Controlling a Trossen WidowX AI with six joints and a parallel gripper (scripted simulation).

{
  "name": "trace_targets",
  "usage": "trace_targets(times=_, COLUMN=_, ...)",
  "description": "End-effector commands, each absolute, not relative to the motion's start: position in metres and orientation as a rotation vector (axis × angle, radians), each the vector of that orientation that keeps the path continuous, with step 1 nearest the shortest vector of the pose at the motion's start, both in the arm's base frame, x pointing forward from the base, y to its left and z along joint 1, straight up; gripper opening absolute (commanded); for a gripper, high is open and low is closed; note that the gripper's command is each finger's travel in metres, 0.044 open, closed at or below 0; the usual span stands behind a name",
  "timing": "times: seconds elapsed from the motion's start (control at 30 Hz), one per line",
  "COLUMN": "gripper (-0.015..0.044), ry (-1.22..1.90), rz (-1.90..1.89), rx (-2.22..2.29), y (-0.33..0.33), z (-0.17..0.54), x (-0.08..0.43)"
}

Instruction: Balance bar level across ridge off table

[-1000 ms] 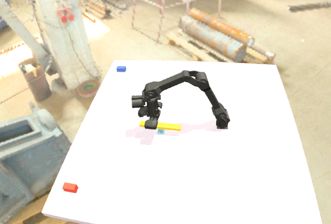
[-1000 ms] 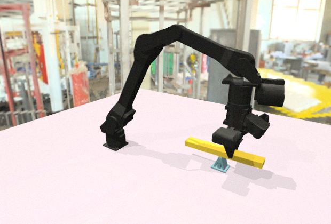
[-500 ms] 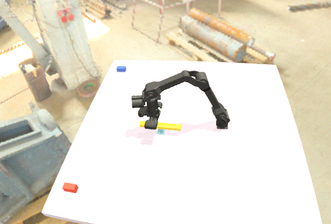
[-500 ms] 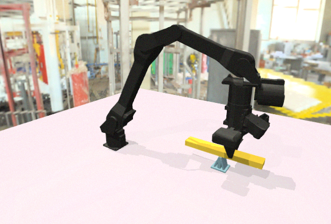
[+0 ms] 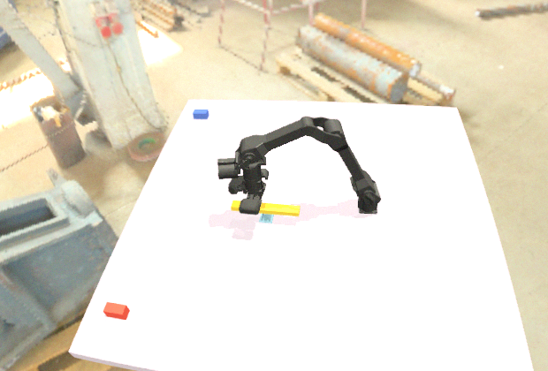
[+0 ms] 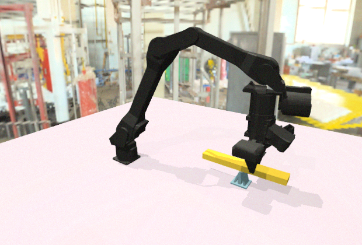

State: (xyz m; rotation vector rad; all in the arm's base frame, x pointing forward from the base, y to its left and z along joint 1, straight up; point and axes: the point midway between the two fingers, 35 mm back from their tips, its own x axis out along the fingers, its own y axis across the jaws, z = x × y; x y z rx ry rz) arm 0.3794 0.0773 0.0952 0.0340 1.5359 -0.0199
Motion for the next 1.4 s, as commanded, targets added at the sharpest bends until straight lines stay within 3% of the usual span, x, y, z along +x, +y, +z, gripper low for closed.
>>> trace_targets(times=0.0, gripper=0.0, ry=1.536, rz=-0.02, rx=0.034, y=0.0773, z=0.0952, x=0.3794)
trace_targets(times=0.9, gripper=0.0, ry=1.536, rz=-0.02, rx=0.034, y=0.0773, z=0.0952, x=0.3794)
trace_targets(times=1.1, gripper=0.0157, ry=1.536, rz=-0.02, rx=0.034, y=0.0773, z=0.0952, x=0.3794)
trace_targets(times=1.37, gripper=0.0167, ry=1.536, rz=-0.02, rx=0.034, y=0.0773, z=0.0952, x=0.3794)
